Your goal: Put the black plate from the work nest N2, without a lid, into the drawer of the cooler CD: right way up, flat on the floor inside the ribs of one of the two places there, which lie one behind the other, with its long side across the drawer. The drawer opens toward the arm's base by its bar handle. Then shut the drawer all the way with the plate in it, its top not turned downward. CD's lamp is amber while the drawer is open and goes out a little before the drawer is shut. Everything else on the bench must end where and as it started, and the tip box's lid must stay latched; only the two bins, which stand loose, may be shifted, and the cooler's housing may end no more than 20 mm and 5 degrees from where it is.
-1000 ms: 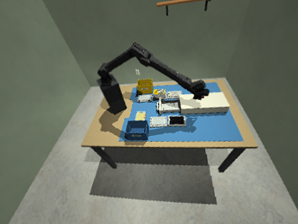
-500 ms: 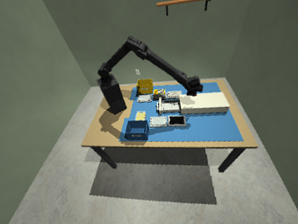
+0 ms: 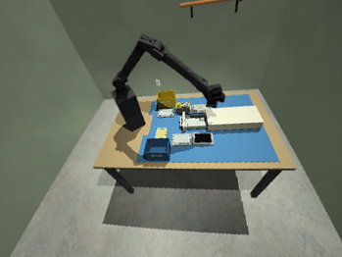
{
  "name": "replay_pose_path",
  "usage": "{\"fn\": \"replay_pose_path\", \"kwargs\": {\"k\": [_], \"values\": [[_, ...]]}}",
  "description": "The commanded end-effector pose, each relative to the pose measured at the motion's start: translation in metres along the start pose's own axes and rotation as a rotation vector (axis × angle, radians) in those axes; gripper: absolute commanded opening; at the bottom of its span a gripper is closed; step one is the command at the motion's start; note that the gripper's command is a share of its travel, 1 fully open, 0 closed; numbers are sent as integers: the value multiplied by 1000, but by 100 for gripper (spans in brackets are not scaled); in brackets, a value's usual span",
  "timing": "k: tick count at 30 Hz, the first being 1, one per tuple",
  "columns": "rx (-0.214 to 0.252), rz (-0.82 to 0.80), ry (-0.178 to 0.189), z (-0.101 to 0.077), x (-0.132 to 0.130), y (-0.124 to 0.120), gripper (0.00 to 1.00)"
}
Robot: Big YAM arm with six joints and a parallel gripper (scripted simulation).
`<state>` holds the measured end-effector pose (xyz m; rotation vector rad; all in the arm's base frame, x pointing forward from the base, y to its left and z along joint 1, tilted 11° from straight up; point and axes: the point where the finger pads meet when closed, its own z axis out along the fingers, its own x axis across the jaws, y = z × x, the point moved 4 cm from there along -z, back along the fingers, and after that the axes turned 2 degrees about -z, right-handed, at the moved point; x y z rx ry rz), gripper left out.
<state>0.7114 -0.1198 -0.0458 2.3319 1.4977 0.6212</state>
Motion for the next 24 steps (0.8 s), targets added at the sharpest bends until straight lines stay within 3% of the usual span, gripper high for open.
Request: {"fn": "replay_pose_path", "kwargs": {"k": [1, 2, 6, 8, 13, 14, 16, 17, 18, 22, 24], "values": [[-62, -77, 8, -39, 33, 43, 0], [-13, -74, -5, -32, 24, 12, 0], [-39, -76, 3, -41, 24, 0, 0], [31, -114, -37, -45, 22, -13, 0], [6, -115, -29, -56, 21, -31, 0], [55, -134, -53, -58, 19, -40, 0], [55, -134, -53, -58, 19, -40, 0], [30, -156, -57, -66, 27, -18, 0], [77, -155, -69, -63, 18, -48, 0], [52, -156, -61, -71, 17, -60, 0], [122, -196, -98, -76, 14, -73, 0]]}}
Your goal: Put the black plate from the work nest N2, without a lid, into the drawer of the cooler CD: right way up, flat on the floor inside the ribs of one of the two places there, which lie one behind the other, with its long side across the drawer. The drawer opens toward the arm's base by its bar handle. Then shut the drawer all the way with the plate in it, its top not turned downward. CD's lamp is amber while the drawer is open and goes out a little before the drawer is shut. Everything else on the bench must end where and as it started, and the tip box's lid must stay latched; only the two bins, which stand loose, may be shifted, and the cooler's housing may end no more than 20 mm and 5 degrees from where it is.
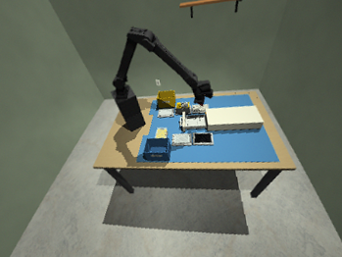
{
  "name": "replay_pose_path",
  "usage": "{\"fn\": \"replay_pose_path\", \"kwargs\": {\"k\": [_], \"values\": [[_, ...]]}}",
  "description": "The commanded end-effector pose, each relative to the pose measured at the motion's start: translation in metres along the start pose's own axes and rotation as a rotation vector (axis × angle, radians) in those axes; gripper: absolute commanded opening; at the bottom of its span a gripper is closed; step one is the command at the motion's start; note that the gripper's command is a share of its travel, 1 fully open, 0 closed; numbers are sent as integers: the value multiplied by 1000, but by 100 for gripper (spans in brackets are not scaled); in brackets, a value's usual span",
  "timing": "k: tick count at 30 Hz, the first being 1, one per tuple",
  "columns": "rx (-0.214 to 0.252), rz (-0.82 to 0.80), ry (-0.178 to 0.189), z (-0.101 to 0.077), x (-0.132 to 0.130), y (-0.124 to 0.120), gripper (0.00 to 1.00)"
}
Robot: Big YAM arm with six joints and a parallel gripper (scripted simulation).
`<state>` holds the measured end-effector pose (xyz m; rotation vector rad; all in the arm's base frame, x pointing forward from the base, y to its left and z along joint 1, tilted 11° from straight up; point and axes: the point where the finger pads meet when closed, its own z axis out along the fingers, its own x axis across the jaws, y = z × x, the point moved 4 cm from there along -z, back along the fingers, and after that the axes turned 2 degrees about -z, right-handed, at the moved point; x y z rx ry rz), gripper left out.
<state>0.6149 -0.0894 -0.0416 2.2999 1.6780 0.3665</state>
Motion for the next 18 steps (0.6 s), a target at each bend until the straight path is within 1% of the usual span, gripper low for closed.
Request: {"fn": "replay_pose_path", "kwargs": {"k": [1, 2, 3, 5, 6, 7, 9, 10, 11, 14, 15, 16, 18], "values": [[-18, -64, 0, -28, 16, 7, 0], [-17, -64, 0, -30, 16, 3, 0], [-43, -63, 6, -31, 17, 3, 0], [-43, -63, 6, -34, 15, -6, 0], [5, -85, -14, -36, 14, -16, 0], [27, -106, -28, -37, 14, -20, 0], [27, -106, -28, -37, 14, -20, 0], [19, -108, -27, -41, 15, -19, 0], [3, -107, -24, -40, 14, -24, 0], [4, -106, -24, -45, 12, -38, 0], [52, -130, -43, -47, 11, -47, 0], [73, -152, -56, -48, 11, -51, 0], [77, -154, -58, -52, 9, -61, 0]]}}
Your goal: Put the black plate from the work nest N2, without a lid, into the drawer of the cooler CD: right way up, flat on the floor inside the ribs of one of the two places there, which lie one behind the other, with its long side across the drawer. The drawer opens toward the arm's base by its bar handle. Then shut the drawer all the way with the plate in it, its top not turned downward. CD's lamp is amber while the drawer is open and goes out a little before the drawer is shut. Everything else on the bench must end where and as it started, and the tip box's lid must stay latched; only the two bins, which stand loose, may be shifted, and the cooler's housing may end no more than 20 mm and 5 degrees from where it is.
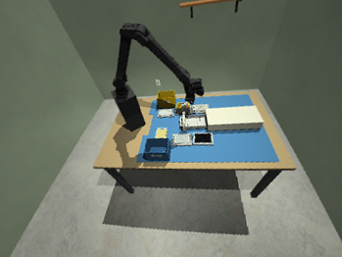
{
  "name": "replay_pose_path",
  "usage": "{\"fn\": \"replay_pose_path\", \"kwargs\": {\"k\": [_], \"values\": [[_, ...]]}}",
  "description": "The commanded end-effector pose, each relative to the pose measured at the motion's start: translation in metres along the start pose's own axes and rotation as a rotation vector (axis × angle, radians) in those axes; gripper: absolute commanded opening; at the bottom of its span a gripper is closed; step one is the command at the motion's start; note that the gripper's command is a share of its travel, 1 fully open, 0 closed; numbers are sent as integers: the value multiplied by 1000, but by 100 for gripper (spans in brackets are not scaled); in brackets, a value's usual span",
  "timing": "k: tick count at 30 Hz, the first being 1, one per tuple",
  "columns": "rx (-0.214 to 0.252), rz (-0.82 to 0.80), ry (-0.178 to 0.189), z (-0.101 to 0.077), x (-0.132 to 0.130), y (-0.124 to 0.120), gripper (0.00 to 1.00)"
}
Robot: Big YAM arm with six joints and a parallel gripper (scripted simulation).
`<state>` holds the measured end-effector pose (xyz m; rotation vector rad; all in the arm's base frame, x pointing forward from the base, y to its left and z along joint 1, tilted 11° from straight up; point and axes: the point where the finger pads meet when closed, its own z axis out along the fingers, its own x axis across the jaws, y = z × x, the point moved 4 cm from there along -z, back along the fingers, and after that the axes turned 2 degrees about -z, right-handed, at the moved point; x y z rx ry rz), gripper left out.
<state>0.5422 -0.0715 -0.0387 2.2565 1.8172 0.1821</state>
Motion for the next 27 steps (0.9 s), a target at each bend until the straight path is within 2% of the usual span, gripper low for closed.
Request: {"fn": "replay_pose_path", "kwargs": {"k": [1, 4, 5, 6, 8, 9, 10, 14, 15, 16, 18, 21, 22, 23, 25, 26, 27], "values": [[-45, -46, 8, -25, 12, 5, 0], [-54, -45, 8, -28, 11, -8, 0], [-7, -70, -8, -29, 10, -17, 0], [14, -92, -21, -30, 10, -21, 0], [14, -92, -21, -30, 10, -21, 0], [-13, -92, -20, -37, 12, -9, 0], [-2, -93, -20, -32, 10, -27, 0], [-6, -86, -20, -36, 8, -46, 0], [41, -118, -36, -37, 8, -55, 0], [62, -140, -48, -38, 8, -59, 0], [66, -144, -50, -40, 6, -69, 0], [43, -141, -46, -43, 6, -78, 0], [89, -167, -62, -45, 5, -87, 0], [86, -187, -72, -49, 6, -76, 0], [86, -187, -72, -49, 6, -76, 0], [110, -194, -75, -47, 5, -91, 0], [115, -194, -74, -47, 4, -97, 0]]}}
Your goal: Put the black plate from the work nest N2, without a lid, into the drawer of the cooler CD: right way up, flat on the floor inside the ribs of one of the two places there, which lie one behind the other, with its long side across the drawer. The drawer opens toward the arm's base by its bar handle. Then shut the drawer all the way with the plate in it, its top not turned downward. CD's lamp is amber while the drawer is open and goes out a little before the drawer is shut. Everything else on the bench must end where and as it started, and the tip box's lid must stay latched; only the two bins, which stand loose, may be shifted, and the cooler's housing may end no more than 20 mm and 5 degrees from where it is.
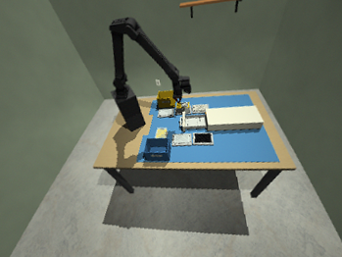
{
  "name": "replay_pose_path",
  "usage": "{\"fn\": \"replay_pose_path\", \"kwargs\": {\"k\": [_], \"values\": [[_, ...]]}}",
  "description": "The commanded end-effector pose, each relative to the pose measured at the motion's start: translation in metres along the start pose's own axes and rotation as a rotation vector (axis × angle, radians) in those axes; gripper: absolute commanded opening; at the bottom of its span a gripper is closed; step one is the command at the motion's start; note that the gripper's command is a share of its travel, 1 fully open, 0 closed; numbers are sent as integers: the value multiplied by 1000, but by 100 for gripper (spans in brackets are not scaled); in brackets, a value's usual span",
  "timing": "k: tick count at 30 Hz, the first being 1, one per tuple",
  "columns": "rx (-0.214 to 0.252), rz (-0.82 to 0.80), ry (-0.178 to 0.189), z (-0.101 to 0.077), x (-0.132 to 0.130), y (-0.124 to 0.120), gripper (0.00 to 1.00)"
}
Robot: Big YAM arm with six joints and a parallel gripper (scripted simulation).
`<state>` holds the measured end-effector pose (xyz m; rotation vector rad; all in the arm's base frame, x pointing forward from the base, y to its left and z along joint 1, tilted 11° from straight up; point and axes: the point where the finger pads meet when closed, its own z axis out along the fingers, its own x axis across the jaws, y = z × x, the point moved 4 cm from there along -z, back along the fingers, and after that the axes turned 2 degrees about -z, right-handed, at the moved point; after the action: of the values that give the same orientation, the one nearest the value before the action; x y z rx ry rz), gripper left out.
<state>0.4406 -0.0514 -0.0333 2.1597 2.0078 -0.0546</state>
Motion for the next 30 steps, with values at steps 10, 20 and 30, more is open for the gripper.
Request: {"fn": "replay_pose_path", "kwargs": {"k": [10, 20, 30], "values": [[-57, -20, 0, -21, 5, -19, 0], [-27, -12, -1, -14, 1, -24, 0], [-37, 16, -1, -1, -19, 1, 100]]}}
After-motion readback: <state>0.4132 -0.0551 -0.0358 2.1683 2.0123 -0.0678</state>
